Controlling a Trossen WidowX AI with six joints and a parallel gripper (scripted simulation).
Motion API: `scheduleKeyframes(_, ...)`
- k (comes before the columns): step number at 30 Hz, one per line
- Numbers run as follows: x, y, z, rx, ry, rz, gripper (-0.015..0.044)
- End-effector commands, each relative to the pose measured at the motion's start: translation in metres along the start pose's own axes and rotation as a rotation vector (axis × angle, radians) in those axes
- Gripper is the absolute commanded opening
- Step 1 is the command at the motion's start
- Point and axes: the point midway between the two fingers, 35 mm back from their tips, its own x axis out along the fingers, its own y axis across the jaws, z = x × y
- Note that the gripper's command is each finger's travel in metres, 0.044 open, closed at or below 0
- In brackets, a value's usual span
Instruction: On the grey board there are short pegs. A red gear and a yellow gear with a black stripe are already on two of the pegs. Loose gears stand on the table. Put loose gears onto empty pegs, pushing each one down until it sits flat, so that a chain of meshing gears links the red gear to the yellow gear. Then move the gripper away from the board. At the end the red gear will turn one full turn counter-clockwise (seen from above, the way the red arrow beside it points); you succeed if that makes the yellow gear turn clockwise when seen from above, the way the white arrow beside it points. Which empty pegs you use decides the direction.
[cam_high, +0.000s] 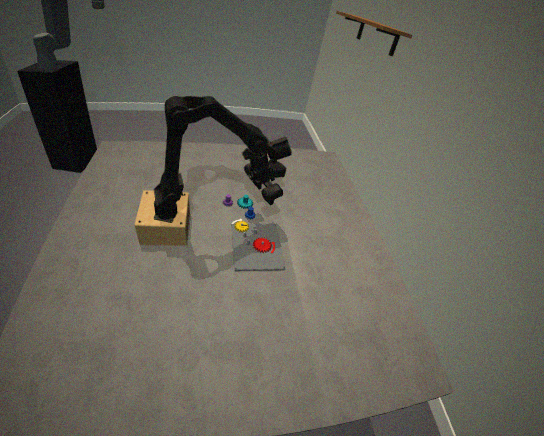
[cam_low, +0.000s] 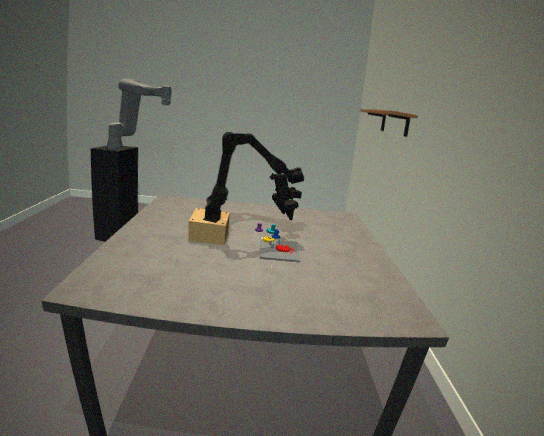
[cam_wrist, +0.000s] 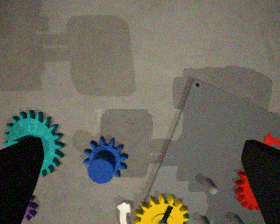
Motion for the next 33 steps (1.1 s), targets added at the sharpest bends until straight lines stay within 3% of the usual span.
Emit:
scheduleKeyframes(1,0.03,0.03,-0.031,-0.135,0.253,0.031,0.044)
scheduleKeyframes(33,0.072,0.03,-0.049,-0.158,0.295,0.035,0.044)
